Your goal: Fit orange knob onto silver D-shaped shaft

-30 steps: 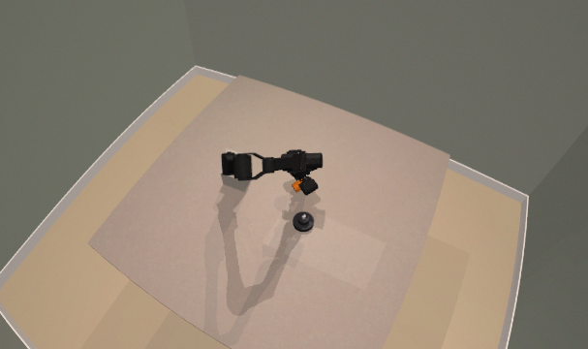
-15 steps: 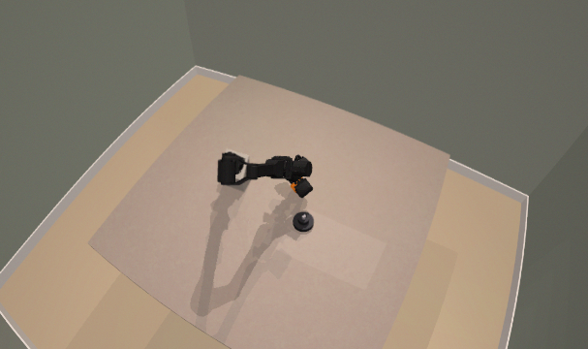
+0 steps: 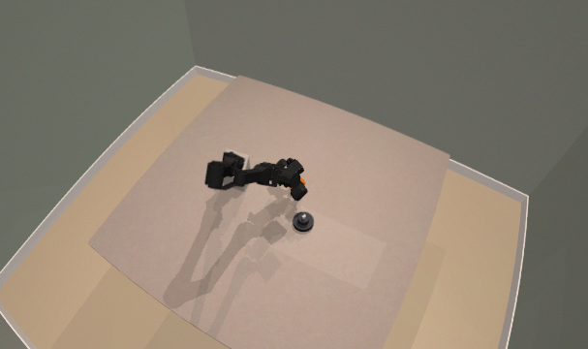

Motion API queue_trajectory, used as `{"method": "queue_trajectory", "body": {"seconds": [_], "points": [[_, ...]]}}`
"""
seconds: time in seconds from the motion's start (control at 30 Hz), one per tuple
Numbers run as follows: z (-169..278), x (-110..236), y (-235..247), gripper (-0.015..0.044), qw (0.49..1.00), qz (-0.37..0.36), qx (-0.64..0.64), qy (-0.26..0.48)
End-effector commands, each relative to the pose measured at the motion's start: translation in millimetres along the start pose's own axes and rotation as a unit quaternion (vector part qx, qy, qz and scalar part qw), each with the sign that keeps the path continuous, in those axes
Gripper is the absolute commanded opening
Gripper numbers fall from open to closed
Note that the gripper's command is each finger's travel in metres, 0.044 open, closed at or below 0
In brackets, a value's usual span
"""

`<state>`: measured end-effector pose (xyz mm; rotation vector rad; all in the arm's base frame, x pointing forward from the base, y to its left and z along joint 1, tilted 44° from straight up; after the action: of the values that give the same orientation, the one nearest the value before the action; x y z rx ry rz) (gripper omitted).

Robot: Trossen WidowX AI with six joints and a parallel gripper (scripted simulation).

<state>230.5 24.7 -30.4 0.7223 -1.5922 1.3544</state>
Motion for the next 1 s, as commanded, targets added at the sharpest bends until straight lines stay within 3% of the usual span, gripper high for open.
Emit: {"method": "queue_trajectory", "body": {"seconds": [0.0,0.97], "points": [[7,4,2,0.0179,0.999,0.006,0.003,-0.033],[53,11,10,0.0179,0.969,0.032,0.005,-0.246]]}}
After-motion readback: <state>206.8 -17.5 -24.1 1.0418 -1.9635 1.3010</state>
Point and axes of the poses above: the point midway between the two fingers, 35 mm back from their tips, its own x axis back along the fingers, its own y axis across the jaws, z = x × y, the point moved 5 cm from there along x, back along the fingers, and after that the axes turned 8 degrees about x, right-handed, at the moved point
